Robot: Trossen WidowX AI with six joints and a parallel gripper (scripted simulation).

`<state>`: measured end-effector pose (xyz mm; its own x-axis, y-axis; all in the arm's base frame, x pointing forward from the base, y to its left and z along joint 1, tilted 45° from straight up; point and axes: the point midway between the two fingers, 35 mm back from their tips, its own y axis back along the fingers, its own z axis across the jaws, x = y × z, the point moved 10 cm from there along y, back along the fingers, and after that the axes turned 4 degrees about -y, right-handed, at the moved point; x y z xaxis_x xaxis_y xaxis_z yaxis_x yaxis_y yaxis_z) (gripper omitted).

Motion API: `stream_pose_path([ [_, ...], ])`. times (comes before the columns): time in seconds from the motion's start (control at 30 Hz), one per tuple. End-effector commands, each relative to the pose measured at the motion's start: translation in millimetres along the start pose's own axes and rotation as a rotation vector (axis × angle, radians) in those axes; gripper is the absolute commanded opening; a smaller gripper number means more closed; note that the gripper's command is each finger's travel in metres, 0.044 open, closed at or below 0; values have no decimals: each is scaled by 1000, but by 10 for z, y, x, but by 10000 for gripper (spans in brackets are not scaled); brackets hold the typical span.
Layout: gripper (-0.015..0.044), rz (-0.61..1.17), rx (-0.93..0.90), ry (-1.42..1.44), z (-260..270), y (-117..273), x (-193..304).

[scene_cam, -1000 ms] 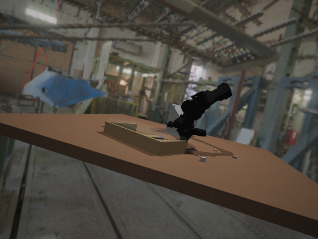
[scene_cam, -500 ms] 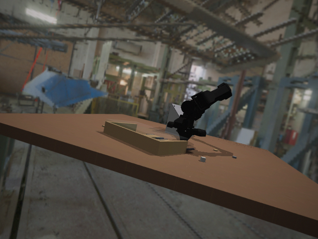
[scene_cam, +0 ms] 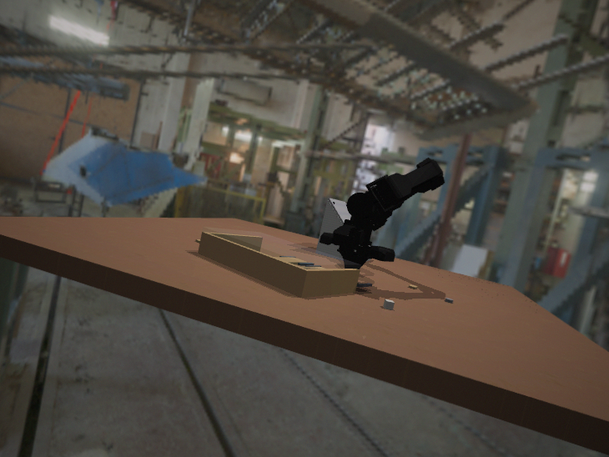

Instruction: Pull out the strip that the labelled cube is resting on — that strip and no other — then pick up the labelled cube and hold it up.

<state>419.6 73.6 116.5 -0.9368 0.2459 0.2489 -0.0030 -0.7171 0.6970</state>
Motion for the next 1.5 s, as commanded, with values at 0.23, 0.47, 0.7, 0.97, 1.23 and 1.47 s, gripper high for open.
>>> stream_pose_path([
  [0.23, 0, 1, 6, -7, -9, -24, 5],
  [0.47, 0, 1, 6, -7, -8, -31, 3],
  [0.7, 0, 1, 6, -7, -8, -38, 0],
  [0.97, 0, 1, 6, -7, -7, -46, -3],
  [1.23, 0, 1, 6, -7, -6, -54, -6],
  [1.47, 0, 1, 6, -7, -5, -61, -9],
])
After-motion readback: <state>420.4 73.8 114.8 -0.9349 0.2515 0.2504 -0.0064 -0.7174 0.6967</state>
